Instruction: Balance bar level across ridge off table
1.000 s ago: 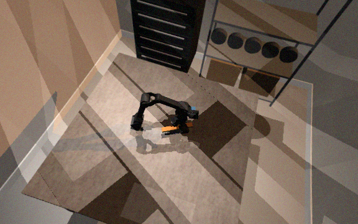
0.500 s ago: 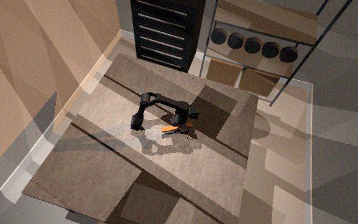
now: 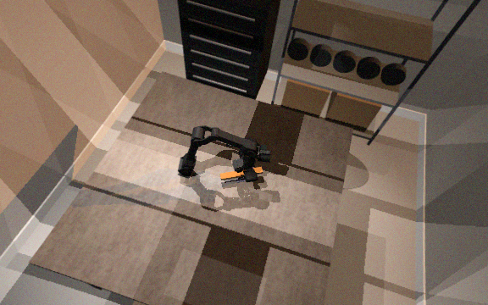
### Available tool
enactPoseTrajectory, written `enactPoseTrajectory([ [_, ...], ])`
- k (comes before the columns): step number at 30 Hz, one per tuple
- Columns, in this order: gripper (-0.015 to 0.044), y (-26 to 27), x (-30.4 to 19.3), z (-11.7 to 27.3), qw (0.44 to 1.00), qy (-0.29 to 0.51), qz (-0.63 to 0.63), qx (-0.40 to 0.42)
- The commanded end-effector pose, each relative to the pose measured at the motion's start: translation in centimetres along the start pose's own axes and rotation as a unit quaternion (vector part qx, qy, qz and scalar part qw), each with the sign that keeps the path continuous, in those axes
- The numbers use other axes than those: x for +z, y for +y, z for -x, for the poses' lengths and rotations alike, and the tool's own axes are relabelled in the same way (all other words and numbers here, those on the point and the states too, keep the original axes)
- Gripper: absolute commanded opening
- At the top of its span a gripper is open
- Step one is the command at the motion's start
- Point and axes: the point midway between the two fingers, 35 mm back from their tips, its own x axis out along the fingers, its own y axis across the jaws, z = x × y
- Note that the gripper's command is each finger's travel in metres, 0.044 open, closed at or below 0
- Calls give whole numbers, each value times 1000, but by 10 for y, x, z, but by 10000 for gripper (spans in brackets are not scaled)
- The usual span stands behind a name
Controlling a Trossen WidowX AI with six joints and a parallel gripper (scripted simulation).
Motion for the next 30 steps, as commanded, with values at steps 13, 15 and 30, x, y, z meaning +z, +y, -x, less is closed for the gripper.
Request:
enactPoseTrajectory([
  [13,0,0,0,-1,1000,-1,1,0],
  [15,0,0,0,-1,1000,-1,1,0],
  [30,0,0,-1,0,1000,1,0,0],
])
